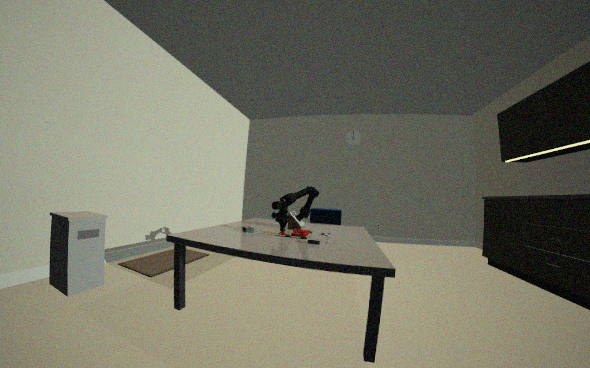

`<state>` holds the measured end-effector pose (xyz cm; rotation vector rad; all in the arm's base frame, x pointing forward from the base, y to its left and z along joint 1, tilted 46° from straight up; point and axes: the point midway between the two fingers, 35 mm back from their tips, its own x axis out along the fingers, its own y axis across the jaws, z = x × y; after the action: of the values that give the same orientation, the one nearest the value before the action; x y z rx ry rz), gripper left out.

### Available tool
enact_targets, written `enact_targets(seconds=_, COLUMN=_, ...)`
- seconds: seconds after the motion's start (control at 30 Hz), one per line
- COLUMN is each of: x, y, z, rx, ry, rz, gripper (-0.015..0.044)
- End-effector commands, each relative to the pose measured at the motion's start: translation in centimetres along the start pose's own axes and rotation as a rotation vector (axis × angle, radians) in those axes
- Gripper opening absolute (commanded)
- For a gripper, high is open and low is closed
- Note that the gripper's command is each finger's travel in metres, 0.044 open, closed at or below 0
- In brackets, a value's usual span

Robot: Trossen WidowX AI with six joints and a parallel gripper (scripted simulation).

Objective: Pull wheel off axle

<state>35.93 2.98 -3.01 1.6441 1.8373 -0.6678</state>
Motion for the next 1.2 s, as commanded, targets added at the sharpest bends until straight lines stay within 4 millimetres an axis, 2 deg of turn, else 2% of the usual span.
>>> enact_targets(seconds=0.0, x=0.0, y=0.0, z=0.0, rx=-0.003, ry=0.0, rz=-0.002, gripper=0.0161)
enact_targets(seconds=0.2, x=-0.1, y=0.0, z=0.0, rx=-0.003, ry=0.0, rz=-0.001, gripper=0.0004)
enact_targets(seconds=1.17, x=-1.1, y=0.0, z=0.0, rx=-0.001, ry=0.0, rz=0.001, gripper=0.0)
